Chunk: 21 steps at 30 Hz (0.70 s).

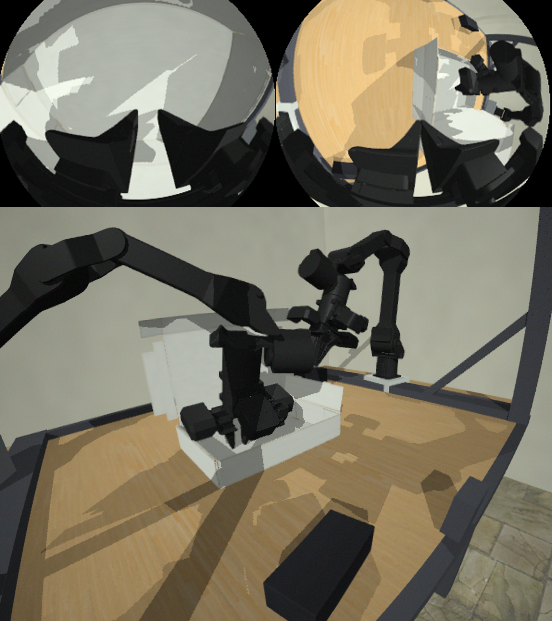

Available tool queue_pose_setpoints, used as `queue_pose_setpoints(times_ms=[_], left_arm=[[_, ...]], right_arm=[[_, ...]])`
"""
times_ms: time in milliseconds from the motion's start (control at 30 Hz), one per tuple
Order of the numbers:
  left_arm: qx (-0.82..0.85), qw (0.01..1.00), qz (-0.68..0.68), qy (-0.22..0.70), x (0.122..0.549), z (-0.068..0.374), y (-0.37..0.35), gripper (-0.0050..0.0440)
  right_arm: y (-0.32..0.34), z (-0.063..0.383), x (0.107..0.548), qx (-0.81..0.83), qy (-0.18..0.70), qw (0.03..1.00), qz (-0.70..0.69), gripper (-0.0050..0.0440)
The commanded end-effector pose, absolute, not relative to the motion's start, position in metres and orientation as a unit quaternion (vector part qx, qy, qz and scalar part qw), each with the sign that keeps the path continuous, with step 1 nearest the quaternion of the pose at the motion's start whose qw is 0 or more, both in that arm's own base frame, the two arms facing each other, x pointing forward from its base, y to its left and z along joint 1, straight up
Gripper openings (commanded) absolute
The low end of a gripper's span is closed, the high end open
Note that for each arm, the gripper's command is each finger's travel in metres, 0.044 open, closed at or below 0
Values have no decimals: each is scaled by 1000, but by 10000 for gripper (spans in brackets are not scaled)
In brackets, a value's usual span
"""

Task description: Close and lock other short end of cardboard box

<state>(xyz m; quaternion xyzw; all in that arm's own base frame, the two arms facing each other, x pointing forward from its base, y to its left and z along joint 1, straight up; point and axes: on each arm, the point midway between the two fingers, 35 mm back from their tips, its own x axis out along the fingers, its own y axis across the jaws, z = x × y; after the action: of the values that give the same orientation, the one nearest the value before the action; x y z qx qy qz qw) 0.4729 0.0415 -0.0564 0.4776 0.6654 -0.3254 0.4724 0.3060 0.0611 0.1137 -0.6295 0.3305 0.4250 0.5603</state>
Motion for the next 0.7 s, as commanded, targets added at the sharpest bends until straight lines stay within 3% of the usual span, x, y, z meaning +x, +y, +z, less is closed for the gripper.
queue_pose_setpoints(times_ms=[0, 133, 367, 433, 533, 667], left_arm=[[472, 496, -310, 659, 477, -7, 36, 104], [453, 496, -309, 673, 464, 26, 31, 104], [453, 496, -309, 673, 464, 26, 31, 104], [464, 493, -316, 665, 465, 25, 30, 64], [472, 488, -327, 657, 465, 26, 28, 64], [540, 449, -402, 587, 467, 26, 11, 64]], right_arm=[[62, 122, 309, -632, 324, 567, 417, 0], [62, 122, 309, -632, 324, 567, 417, 0], [62, 122, 309, -632, 324, 567, 417, 0], [62, 122, 309, -633, 323, 565, 419, 0], [62, 121, 309, -632, 324, 565, 420, 0], [62, 120, 312, -627, 334, 559, 428, 0]])
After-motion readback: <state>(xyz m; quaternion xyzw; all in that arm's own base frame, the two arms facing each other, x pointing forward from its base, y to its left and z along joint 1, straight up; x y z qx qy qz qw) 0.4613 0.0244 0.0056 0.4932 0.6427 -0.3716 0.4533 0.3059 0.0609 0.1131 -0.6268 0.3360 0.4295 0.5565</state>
